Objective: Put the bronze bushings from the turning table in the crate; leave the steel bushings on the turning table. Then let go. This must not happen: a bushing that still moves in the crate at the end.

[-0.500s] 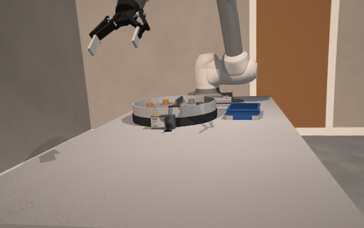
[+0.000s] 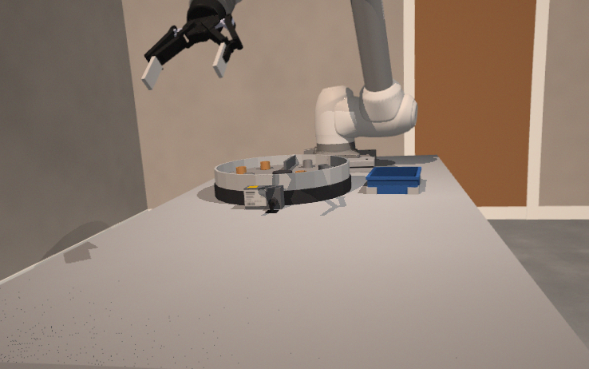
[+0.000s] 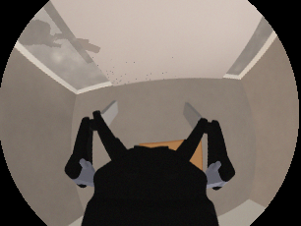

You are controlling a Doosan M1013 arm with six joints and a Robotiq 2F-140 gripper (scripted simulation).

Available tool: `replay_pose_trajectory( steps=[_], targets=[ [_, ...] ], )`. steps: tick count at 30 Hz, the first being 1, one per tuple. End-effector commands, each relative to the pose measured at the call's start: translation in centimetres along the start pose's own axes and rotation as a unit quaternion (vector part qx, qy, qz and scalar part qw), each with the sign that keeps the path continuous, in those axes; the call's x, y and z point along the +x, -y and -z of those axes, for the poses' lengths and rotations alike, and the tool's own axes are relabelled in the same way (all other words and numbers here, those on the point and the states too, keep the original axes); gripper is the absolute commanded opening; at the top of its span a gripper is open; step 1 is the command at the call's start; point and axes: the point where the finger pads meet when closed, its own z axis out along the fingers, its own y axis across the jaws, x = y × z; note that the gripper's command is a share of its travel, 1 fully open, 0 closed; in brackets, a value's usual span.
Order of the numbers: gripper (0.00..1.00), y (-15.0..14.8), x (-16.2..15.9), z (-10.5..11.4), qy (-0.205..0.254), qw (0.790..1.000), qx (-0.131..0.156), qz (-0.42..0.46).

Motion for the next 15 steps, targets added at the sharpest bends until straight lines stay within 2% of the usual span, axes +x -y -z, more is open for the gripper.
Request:
replay_pose_trajectory(
  steps=[1,5,8,15],
  targets=[
    [1.00,0.0,0.0,0.0,0.000,1.000,0.000,0.000],
    [1.00,0.0,0.6,0.6,-0.005,1.000,0.000,-0.004],
    [1.00,0.3,3.7,3.6,-0.033,0.999,0.001,-0.023],
    [1.00,0.6,8.5,8.1,-0.074,0.996,0.006,-0.051]
  ],
)
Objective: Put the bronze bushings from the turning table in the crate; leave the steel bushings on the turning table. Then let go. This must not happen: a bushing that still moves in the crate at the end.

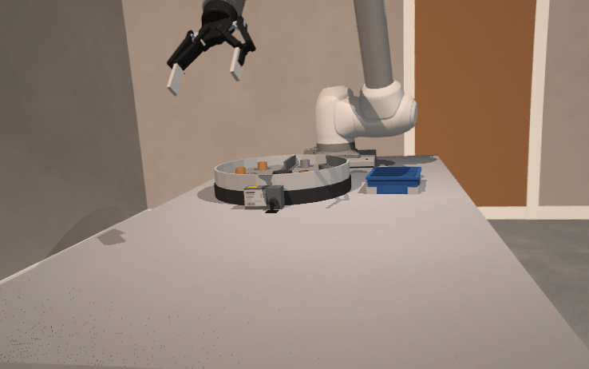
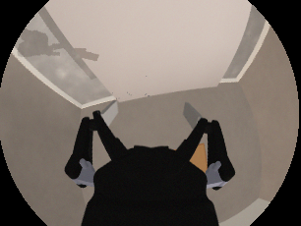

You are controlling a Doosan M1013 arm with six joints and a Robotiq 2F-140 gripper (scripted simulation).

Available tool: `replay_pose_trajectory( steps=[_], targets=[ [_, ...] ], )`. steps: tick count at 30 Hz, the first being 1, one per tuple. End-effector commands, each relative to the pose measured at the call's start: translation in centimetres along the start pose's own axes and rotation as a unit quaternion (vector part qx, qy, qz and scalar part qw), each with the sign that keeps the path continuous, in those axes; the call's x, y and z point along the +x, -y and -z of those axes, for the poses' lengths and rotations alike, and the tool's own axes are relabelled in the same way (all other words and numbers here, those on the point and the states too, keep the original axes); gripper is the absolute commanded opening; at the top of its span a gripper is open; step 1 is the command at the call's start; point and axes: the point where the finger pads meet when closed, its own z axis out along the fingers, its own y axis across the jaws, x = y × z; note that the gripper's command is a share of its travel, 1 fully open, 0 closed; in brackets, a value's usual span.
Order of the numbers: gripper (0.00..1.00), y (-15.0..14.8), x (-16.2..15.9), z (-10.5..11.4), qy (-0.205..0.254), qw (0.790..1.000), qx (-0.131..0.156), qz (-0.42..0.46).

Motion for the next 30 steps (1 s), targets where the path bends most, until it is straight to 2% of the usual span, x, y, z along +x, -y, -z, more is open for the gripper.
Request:
replay_pose_trajectory(
  steps=[1,4,5,19,21,22,30],
  targets=[
    [1.00,0.5,3.4,2.6,-0.025,1.000,0.004,-0.018],
    [1.00,0.6,4.2,3.2,-0.031,0.999,0.005,-0.022],
    [1.00,0.9,6.5,4.9,-0.048,0.998,0.009,-0.034],
    [1.00,2.3,17.8,12.6,-0.124,0.988,0.032,-0.091],
    [1.00,2.3,17.8,12.6,-0.124,0.988,0.032,-0.091],
    [1.00,2.5,20.2,14.2,-0.139,0.984,0.039,-0.103],
    [1.00,3.2,26.8,18.3,-0.178,0.973,0.058,-0.133]
  ],
)
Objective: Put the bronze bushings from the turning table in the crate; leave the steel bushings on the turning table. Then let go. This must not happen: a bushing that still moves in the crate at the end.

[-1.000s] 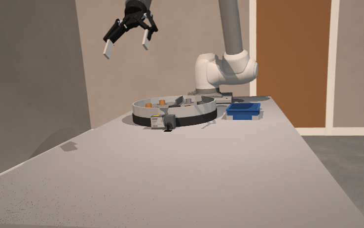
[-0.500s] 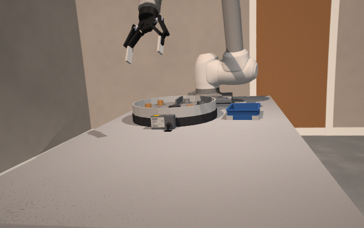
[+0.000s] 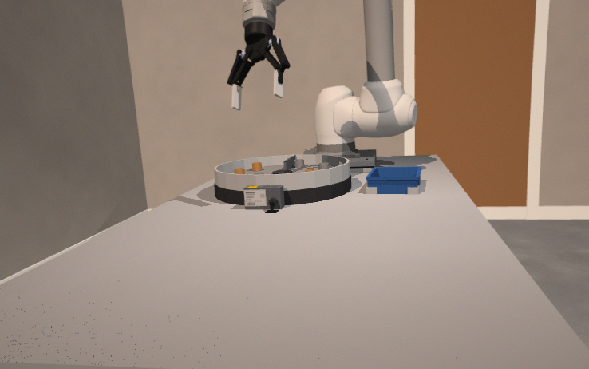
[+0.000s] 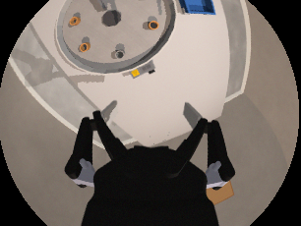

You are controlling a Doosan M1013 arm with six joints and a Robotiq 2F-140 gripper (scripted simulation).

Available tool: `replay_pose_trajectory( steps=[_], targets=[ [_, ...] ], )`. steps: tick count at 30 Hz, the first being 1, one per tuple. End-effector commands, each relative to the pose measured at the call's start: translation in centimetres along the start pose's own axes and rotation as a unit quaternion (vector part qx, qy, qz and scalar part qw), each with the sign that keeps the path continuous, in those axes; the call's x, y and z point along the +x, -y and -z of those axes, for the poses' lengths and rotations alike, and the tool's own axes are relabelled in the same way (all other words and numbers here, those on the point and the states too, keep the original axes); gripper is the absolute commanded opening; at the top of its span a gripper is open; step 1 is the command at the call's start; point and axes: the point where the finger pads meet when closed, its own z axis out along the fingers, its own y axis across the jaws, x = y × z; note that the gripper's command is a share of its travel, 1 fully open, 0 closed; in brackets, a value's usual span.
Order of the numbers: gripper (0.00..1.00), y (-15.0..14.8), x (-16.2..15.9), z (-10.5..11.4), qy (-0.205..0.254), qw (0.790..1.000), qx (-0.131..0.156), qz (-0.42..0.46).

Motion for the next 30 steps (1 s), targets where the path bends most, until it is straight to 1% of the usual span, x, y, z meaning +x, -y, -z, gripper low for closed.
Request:
replay_pose_trajectory(
  steps=[1,6,8,9,11,23,25,26,30],
  targets=[
    [1.00,1.5,3.9,1.0,-0.020,1.000,0.011,-0.018],
    [1.00,3.2,8.7,2.1,-0.045,0.998,0.025,-0.039],
    [1.00,3.2,8.7,2.1,-0.045,0.998,0.025,-0.039],
    [1.00,4.2,11.4,2.7,-0.059,0.996,0.034,-0.052],
    [1.00,4.7,12.8,3.0,-0.066,0.995,0.038,-0.058],
    [1.00,8.8,24.4,5.3,-0.120,0.983,0.080,-0.112],
    [1.00,8.8,24.4,5.3,-0.120,0.983,0.080,-0.112],
    [1.00,9.7,27.1,5.8,-0.132,0.979,0.091,-0.124],
    [1.00,10.9,30.5,6.4,-0.146,0.974,0.105,-0.139]
  ],
)
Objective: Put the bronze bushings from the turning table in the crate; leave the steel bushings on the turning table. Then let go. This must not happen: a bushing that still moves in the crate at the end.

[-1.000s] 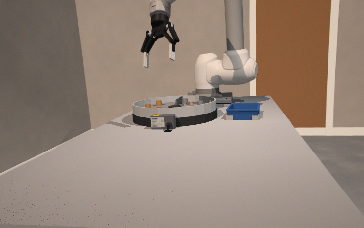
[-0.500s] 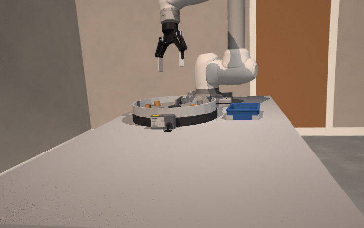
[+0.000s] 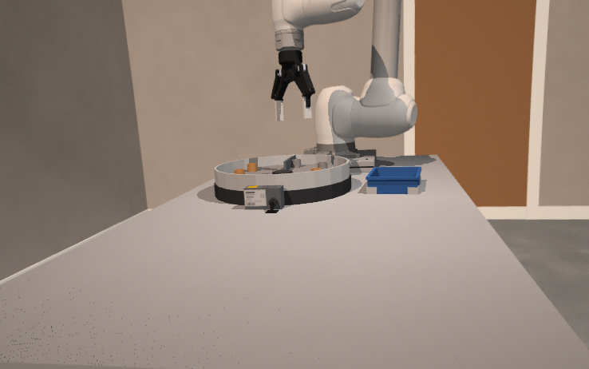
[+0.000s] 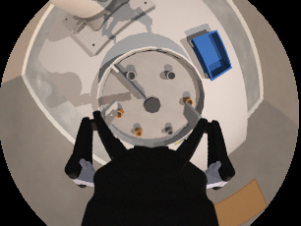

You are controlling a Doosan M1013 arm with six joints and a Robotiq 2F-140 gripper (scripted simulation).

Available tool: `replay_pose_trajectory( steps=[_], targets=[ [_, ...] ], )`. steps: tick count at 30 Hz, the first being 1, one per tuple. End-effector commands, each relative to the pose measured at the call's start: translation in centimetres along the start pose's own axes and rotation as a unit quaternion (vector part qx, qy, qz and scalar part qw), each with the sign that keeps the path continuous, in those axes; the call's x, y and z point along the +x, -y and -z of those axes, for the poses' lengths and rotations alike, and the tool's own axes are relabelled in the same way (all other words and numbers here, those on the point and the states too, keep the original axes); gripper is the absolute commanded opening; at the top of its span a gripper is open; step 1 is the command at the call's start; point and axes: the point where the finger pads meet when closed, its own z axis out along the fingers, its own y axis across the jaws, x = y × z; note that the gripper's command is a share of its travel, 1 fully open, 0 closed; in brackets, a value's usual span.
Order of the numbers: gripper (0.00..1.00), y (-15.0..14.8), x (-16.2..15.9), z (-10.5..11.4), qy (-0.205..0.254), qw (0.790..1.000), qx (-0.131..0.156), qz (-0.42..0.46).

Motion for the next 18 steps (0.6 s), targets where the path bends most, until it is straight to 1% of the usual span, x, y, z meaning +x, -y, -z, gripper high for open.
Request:
replay_pose_trajectory(
  steps=[1,3,5,18],
  targets=[
    [1.00,2.4,3.6,-0.5,-0.016,1.000,0.016,-0.019],
    [1.00,3.4,5.2,-0.9,-0.024,0.999,0.024,-0.028],
    [1.00,3.8,5.7,-1.0,-0.026,0.999,0.026,-0.031],
    [1.00,3.8,5.8,-1.0,-0.026,0.999,0.026,-0.031]
  ],
)
